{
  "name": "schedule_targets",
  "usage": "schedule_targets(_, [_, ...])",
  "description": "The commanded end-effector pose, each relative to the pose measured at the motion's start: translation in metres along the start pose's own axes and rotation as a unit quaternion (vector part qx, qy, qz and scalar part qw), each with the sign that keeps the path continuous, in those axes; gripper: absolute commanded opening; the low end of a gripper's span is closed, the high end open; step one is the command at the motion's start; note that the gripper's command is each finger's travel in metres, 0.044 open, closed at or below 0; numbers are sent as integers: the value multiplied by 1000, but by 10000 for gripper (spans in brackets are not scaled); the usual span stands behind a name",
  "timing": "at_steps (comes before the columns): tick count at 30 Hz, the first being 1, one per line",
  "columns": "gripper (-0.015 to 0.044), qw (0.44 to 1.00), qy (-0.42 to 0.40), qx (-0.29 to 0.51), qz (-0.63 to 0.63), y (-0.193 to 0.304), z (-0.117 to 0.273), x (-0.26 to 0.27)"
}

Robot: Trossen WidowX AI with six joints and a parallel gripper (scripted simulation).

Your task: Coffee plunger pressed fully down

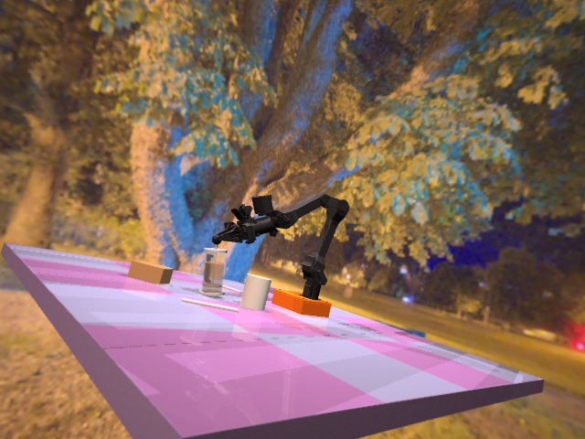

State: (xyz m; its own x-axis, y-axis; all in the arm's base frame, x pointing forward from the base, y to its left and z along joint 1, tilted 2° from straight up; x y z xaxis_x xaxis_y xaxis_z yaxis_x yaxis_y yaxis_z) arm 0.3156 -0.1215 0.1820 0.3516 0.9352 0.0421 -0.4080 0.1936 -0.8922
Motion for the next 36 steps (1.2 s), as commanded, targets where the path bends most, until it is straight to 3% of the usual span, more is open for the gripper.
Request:
schedule_targets(1, [121,1000,0,9,-3,4,-3,0])
schedule_targets(10, [121,1000,0,0,0,0,0,0])
schedule_targets(22, [436,1000,0,0,0,0,0,0])
schedule_targets(27, [440,1000,0,1,0,-6,5,0])
schedule_targets(36, [440,1000,0,11,-3,-53,69,-1])
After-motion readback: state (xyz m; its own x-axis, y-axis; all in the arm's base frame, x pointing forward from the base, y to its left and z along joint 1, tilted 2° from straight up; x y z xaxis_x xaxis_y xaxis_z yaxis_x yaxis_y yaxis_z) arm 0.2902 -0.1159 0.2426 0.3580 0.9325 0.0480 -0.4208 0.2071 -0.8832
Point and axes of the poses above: the point midway between the two fingers, 35 mm back from their tips, its own z axis back along the fingers, its own x axis across the jaws, y = z × x, the point moved 6 cm from there along z, back along the fingers, and after that the axes turned 1 degree about -z, right-handed, at the moved point
